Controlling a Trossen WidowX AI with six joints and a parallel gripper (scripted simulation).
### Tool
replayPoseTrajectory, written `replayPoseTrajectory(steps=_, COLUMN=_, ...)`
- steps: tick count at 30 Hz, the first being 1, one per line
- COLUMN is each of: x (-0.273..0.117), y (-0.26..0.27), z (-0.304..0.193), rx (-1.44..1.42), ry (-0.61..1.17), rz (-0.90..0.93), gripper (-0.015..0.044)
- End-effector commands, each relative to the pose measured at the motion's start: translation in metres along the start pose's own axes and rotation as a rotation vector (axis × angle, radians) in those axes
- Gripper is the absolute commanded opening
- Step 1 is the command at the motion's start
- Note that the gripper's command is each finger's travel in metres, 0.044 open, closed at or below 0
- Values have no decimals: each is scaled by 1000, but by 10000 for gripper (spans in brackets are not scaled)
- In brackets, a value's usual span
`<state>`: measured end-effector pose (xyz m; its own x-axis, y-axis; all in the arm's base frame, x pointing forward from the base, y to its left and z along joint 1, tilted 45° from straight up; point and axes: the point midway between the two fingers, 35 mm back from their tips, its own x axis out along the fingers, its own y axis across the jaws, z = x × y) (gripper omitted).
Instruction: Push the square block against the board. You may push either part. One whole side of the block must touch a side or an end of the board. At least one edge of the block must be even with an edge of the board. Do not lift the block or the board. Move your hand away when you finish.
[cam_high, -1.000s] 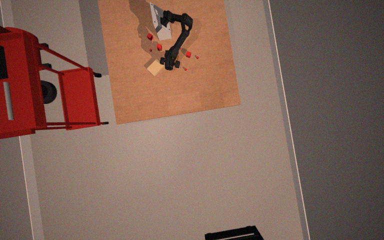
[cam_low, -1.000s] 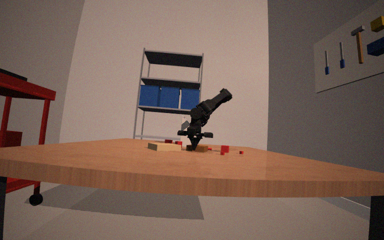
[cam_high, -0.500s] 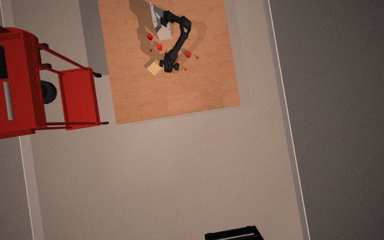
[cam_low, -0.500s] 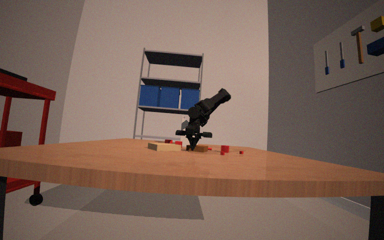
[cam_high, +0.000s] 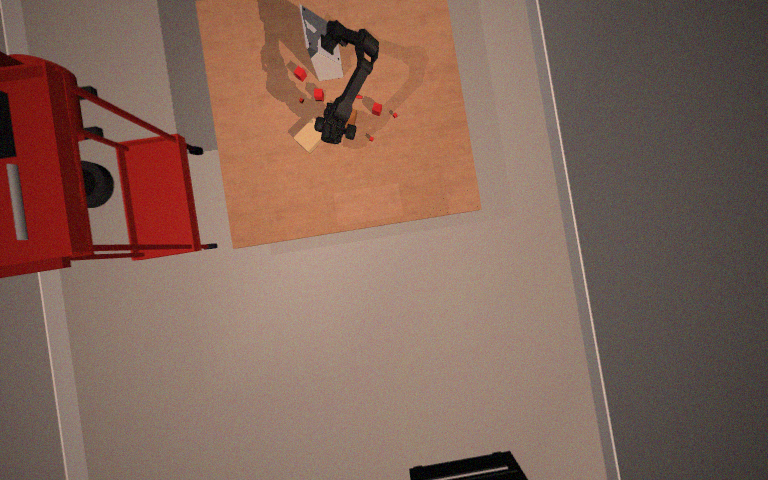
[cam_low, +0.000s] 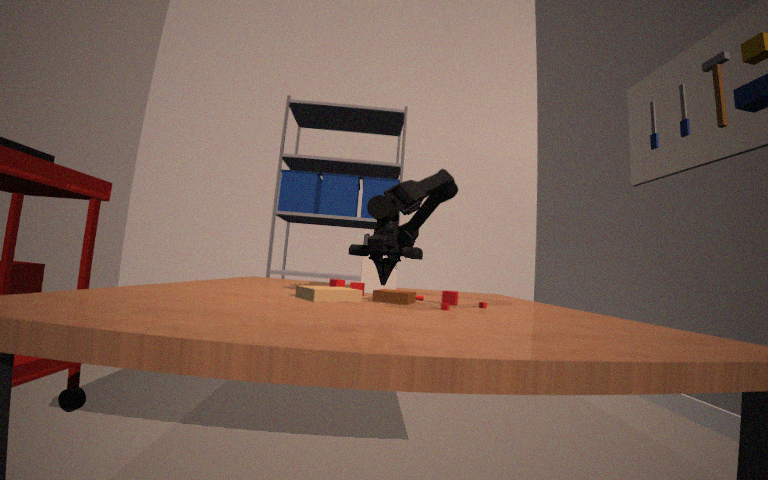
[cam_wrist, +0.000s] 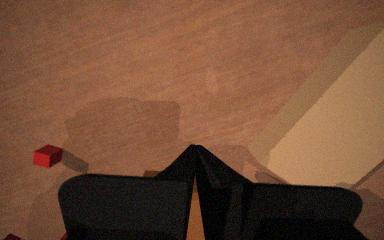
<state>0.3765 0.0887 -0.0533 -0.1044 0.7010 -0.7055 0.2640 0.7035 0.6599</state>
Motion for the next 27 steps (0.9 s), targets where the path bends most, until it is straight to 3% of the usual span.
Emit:
replayPoseTrajectory(steps=1, x=-10, y=5, z=0, rx=-14, ry=-2, rz=-3, gripper=0)
replayPoseTrajectory(steps=27, x=-10, y=48, z=-35, rx=-815, ry=0, rz=-5, gripper=0)
